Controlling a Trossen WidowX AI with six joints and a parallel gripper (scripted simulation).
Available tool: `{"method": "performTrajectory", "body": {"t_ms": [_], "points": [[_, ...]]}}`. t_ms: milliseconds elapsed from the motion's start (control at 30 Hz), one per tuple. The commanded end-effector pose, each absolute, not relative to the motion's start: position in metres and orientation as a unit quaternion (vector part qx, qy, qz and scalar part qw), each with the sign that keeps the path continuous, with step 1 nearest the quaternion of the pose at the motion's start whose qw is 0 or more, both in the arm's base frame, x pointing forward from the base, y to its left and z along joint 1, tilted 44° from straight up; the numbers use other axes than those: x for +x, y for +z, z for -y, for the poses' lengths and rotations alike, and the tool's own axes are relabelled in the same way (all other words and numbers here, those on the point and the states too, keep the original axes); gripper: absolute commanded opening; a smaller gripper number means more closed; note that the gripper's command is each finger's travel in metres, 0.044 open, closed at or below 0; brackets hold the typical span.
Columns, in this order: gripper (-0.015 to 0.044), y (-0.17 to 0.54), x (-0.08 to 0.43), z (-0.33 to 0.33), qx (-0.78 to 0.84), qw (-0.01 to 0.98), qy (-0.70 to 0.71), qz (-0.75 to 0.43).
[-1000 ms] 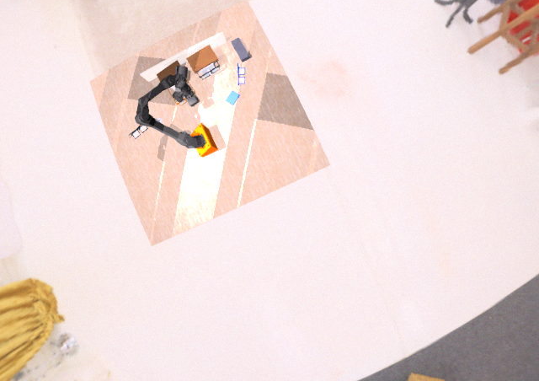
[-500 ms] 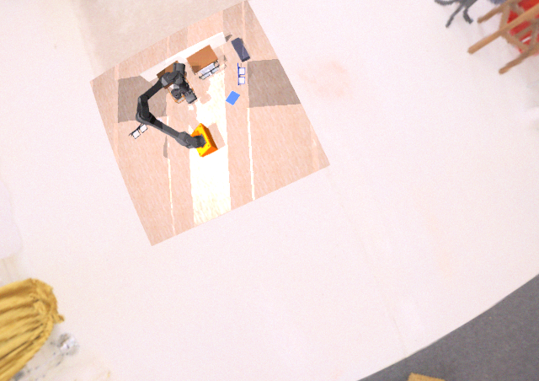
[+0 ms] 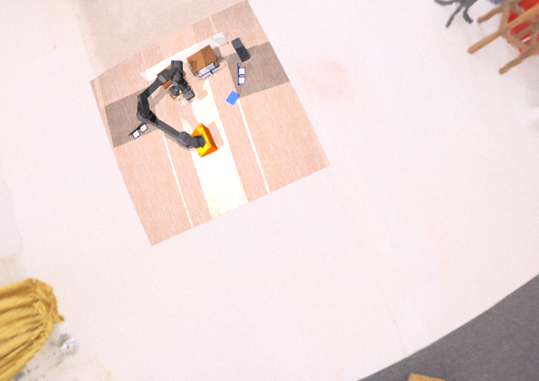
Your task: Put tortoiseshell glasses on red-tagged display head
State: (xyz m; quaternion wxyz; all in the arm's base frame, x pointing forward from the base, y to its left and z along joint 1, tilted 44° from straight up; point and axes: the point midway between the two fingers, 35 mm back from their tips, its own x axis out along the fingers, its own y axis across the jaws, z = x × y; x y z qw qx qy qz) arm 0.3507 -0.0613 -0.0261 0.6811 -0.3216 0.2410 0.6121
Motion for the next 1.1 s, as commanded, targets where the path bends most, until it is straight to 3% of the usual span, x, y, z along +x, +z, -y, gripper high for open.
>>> {"method": "performTrajectory", "body": {"t_ms": [0, 1067], "points": [[0.0000, -0.025, 0.357, 0.061, -0.319, 0.683, 0.612, -0.239], [0.0000, -0.020, 0.402, 0.061, -0.320, 0.683, 0.611, -0.238]]}}
